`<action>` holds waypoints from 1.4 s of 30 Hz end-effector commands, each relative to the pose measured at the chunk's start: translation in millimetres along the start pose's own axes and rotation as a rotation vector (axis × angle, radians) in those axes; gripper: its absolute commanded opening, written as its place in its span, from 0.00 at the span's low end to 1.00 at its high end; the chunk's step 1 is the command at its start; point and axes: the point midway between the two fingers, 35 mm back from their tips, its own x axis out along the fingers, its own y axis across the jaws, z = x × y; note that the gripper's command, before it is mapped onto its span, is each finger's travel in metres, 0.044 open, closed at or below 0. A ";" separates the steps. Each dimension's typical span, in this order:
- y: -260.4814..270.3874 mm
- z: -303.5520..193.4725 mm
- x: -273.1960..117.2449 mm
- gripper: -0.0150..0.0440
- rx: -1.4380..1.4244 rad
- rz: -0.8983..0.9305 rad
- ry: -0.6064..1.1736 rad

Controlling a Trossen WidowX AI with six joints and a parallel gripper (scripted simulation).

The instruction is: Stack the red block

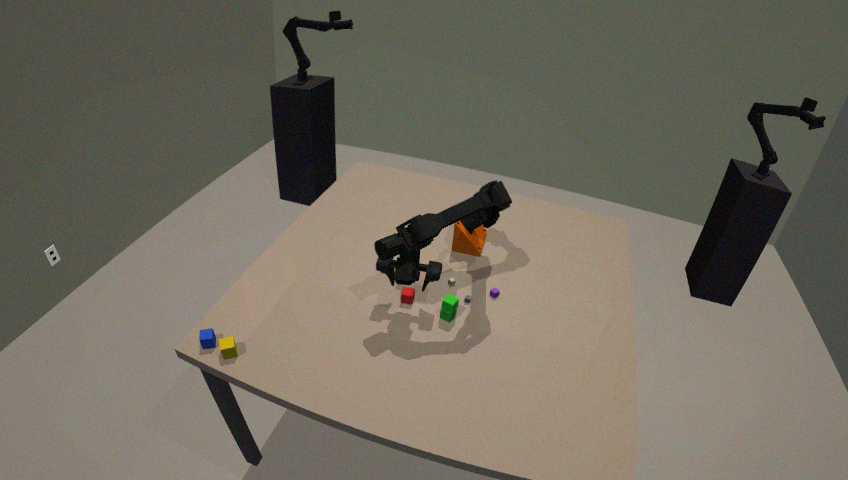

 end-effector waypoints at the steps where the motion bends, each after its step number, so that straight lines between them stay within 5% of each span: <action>1: 0.1 0.6 4.1 1.00 0.005 0.004 -0.006; 37: 0.8 0.8 42.2 1.00 0.005 0.006 -0.006; 42: 0.8 0.8 42.2 0.78 0.005 0.006 -0.006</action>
